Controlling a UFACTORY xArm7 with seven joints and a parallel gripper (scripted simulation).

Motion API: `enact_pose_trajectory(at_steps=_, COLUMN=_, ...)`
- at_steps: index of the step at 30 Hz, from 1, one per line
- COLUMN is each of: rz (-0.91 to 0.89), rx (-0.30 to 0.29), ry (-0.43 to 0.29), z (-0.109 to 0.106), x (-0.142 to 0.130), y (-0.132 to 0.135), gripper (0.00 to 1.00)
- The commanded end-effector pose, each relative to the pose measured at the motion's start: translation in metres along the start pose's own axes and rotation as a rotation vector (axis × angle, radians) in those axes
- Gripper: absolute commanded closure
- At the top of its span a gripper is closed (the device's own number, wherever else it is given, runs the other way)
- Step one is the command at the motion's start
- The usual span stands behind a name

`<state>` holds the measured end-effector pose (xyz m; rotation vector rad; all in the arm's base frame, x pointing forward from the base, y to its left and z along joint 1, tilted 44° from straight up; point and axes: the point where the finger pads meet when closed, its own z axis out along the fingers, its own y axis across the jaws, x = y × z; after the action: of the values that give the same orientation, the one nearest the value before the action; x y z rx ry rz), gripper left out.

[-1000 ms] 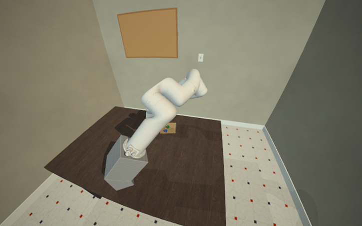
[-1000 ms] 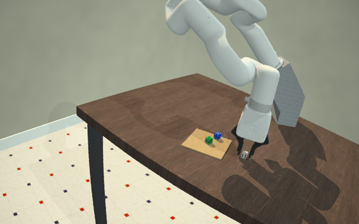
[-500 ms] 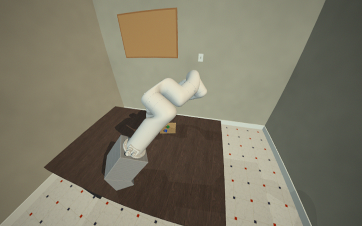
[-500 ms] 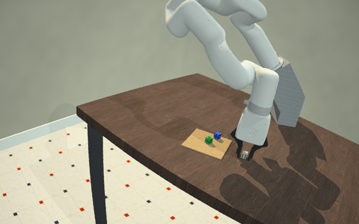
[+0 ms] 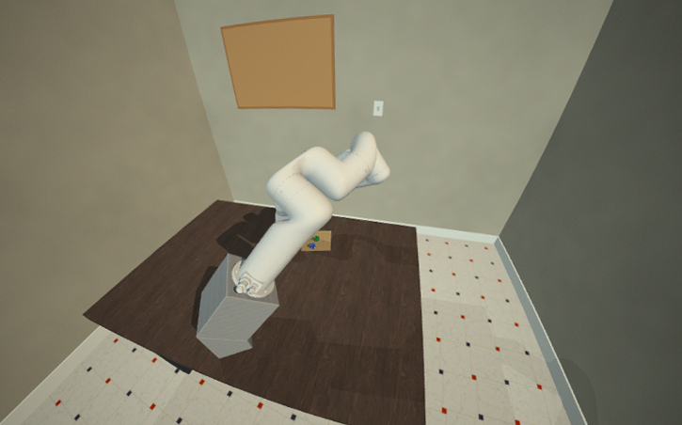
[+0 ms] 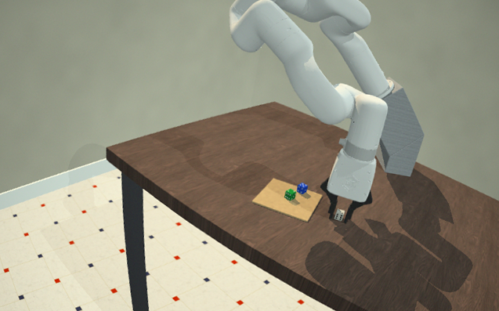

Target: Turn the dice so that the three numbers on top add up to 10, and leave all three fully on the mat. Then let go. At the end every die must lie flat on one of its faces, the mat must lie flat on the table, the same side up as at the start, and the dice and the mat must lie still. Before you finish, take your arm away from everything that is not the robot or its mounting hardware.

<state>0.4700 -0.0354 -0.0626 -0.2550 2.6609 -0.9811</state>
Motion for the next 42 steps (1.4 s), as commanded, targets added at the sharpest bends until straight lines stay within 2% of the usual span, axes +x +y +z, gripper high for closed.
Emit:
enact_pose_trajectory(at_steps=1, rz=-0.001, rx=-0.002, ry=-0.003, z=-0.0015, x=-0.0013, y=0.0010, gripper=0.64)
enact_pose_trajectory(at_steps=17, rz=-0.001, rx=-0.002, ry=-0.003, z=-0.0015, x=-0.0013, y=0.0010, gripper=0.64)
enact_pose_trajectory(at_steps=18, rz=-0.001, rx=-0.002, ry=-0.003, z=-0.0015, x=-0.0013, y=0.0010, gripper=0.85)
enact_pose_trajectory(at_steps=42, rz=-0.001, rx=-0.002, ry=-0.003, z=-0.0015, x=-0.0013, y=0.0010, gripper=0.85)
